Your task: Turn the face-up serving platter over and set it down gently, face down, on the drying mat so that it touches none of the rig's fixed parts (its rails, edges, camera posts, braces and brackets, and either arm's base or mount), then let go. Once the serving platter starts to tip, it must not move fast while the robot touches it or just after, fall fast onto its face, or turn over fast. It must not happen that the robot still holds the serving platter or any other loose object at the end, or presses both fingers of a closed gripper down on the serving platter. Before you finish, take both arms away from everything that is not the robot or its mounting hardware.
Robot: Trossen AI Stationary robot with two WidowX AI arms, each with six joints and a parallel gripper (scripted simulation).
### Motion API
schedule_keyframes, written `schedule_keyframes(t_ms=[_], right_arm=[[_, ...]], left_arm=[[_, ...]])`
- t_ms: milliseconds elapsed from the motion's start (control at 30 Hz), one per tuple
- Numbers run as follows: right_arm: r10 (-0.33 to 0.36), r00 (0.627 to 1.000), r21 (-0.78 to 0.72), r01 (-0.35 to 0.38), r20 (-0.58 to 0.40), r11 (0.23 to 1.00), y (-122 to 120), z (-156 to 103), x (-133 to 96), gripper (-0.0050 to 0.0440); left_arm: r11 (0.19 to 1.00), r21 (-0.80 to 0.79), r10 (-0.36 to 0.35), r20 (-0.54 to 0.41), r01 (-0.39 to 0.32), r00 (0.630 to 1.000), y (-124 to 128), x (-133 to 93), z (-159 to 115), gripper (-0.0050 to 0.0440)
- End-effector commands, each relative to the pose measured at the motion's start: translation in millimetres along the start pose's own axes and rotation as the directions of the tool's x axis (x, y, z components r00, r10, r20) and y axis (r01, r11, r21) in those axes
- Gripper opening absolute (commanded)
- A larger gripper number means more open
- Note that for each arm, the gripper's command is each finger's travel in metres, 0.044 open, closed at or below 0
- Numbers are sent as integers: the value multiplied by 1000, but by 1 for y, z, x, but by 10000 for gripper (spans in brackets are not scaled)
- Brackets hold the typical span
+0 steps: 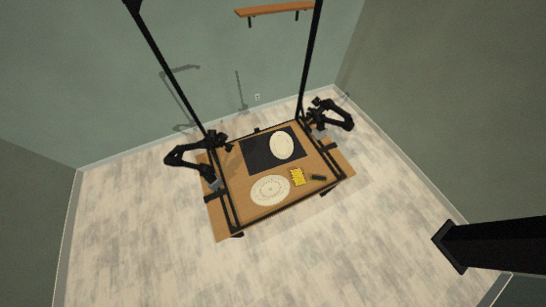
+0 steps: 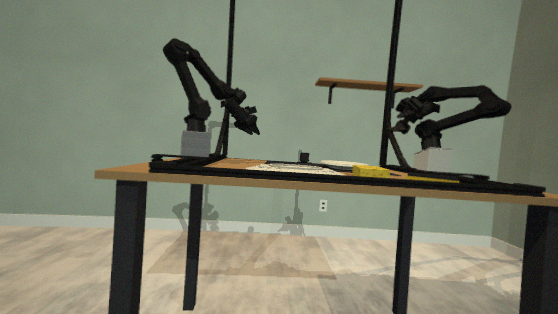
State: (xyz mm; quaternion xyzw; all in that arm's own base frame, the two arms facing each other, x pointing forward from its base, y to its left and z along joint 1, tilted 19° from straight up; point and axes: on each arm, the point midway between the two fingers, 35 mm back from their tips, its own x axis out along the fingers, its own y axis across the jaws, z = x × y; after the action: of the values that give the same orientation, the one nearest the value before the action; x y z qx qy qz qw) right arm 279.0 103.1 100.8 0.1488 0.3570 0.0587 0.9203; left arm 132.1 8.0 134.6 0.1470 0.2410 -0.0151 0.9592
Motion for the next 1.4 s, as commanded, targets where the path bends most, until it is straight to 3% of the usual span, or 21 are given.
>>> schedule_keyframes(t_ms=[0,1367], right_arm=[[-1,1000,-5,1,-10,1000,-1,-3,0,440],[-2,1000,-11,2,0,1000,-2,1,0,440]], left_arm=[[1000,8,-1,-1,1,1000,0,0,0,440],[1000,7,-1,-1,1,1000,0,0,0,440]])
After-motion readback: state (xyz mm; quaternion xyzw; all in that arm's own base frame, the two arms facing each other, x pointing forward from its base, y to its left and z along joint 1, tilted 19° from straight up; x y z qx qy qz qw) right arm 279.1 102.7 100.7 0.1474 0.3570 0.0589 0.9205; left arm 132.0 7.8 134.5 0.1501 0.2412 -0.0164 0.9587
